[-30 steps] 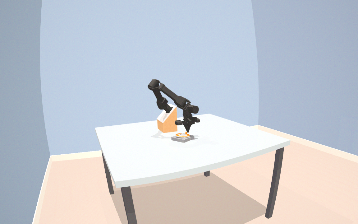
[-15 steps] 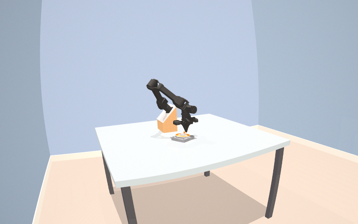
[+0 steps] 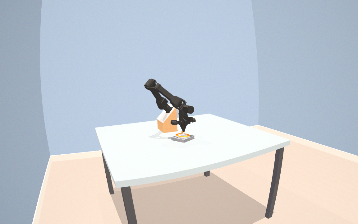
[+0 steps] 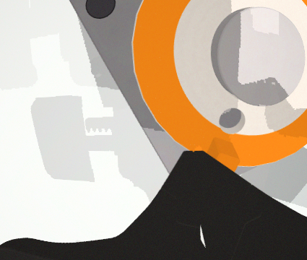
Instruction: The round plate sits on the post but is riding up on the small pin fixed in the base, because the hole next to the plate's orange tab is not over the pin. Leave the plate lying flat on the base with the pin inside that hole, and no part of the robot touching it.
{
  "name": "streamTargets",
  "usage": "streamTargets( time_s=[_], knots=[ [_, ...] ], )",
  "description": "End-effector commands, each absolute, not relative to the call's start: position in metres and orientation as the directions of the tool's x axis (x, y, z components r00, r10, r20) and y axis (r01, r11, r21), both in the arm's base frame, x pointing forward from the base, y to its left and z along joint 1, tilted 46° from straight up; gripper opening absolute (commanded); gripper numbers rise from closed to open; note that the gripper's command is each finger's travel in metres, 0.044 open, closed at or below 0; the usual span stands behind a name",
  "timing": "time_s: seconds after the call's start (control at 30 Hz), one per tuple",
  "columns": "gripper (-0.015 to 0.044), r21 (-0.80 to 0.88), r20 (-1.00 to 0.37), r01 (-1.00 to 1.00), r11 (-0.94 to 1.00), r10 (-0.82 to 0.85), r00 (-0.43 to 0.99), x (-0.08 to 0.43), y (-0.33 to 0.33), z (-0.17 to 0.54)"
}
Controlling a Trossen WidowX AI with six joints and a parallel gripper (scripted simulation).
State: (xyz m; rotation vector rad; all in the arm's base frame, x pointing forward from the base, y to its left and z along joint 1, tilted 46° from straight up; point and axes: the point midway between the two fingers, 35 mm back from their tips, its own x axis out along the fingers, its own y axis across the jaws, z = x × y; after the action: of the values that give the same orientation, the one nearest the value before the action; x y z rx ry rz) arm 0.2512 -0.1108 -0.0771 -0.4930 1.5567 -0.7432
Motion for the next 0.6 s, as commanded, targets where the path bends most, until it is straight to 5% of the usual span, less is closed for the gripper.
streamTargets(
  time_s=[0.0,0.57],
  knots=[
    [0.0000,-0.711,-0.703,0.112,0.694,-0.699,-0.133,0.248,-0.114,-0.074],
    [0.0000,-0.712,-0.702,0.112,0.693,-0.699,-0.134,0.240,-0.125,-0.058]
  ],
)
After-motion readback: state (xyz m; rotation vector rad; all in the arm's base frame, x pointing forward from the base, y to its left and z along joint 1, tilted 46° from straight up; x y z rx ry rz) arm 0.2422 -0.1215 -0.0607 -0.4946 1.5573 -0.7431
